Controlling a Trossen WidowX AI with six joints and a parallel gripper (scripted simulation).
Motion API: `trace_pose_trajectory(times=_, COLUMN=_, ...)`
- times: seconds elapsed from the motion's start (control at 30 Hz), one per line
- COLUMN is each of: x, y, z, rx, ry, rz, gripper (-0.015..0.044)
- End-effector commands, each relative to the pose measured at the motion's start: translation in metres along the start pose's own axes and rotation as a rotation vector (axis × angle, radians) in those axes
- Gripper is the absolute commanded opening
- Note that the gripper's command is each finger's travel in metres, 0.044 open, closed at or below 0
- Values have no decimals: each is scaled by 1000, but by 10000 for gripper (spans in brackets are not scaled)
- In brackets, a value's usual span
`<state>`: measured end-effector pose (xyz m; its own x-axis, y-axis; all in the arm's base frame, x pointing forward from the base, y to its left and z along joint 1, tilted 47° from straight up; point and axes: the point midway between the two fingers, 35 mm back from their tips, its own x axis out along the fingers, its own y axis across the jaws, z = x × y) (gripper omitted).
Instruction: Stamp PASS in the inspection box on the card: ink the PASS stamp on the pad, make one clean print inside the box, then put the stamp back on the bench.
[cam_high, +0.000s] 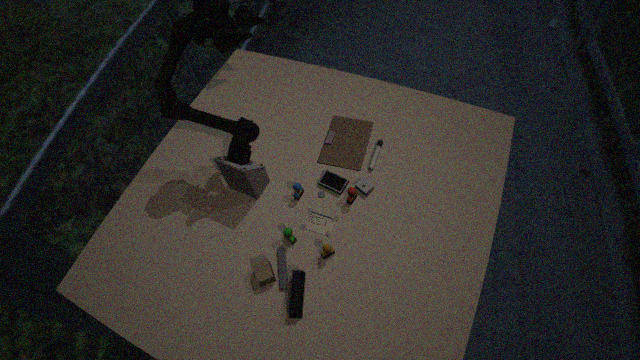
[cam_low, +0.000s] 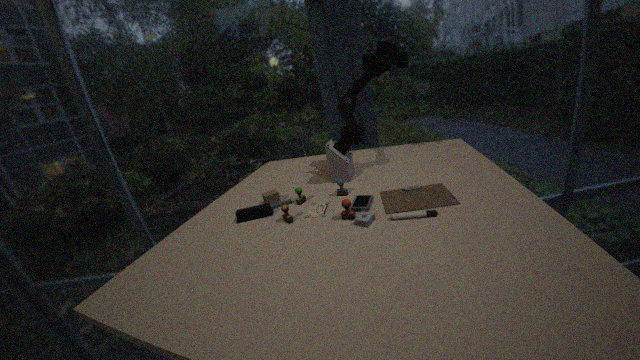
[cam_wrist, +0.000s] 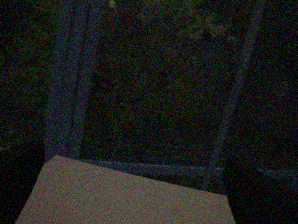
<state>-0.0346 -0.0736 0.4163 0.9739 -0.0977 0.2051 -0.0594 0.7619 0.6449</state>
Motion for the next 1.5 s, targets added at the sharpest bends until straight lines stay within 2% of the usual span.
trace_pose_trajectory(times=0.0, x=2, y=1, z=-1, rx=-4, ry=7, rz=1, gripper=374)
trace_pose_trajectory(times=0.2, x=55, y=27, z=-34, rx=-166, ry=172, rz=-55, gripper=218)
trace_pose_trajectory(times=0.53, x=174, y=19, z=-103, rx=-499, ry=528, rz=-233, gripper=218)
trace_pose_trajectory(times=0.87, x=266, y=-66, z=-173, rx=-639, ry=917, rz=-353, gripper=218)
trace_pose_trajectory(times=0.97, x=282, y=-101, z=-194, rx=-638, ry=1037, rz=-368, gripper=218)
trace_pose_trajectory(times=1.13, x=286, y=-159, z=-219, rx=-639, ry=1191, rz=-416, gripper=218)
trace_pose_trajectory(times=1.47, x=271, y=-271, z=-287, rx=-442, ry=1527, rz=-332, gripper=218)
